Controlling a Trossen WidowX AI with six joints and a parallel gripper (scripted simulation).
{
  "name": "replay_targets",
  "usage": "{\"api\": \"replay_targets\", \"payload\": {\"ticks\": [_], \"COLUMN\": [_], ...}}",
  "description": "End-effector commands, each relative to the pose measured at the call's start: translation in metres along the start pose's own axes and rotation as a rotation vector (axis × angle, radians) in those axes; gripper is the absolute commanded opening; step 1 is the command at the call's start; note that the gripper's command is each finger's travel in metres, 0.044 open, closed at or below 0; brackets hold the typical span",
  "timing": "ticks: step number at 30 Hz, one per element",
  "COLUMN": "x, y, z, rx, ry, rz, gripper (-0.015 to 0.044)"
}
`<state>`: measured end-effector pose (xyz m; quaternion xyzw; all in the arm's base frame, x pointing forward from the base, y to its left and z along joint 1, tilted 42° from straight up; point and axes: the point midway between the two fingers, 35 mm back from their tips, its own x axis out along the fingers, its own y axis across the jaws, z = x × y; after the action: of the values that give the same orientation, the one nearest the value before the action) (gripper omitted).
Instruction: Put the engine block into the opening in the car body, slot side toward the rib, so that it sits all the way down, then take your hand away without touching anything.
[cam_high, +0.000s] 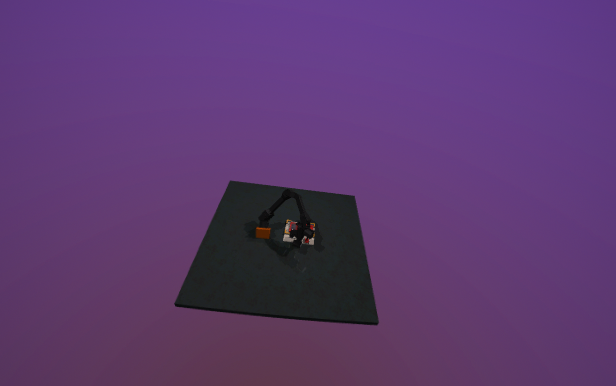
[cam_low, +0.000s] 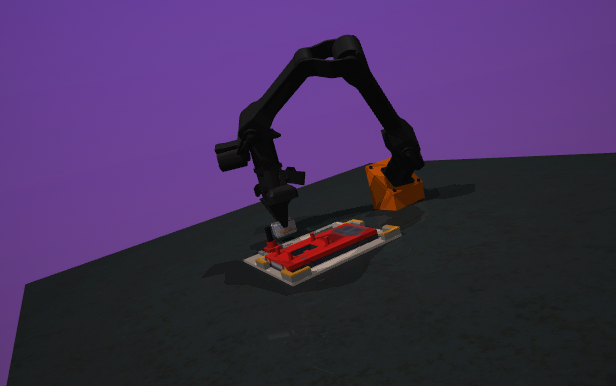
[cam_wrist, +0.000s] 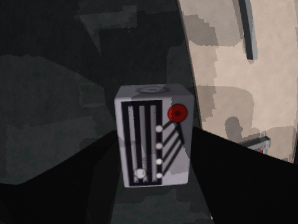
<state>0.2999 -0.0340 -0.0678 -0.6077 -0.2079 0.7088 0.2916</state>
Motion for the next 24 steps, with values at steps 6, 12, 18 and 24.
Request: {"api": "replay_targets", "payload": {"ticks": [6,12,18,24], "x": [-0.029,-0.047,-0.067,-0.086], "y": [0.001,0.002,0.002,0.001], "z": [-0.005,-0.005,-0.005,-0.003], "rx": [-0.007,-0.007,-0.007,-0.007], "ry": [0.011,0.011,0.011,0.01], "rz": [0.009,0.01,0.01,0.01], "gripper": [0.0,0.0,0.0,0.0]}}
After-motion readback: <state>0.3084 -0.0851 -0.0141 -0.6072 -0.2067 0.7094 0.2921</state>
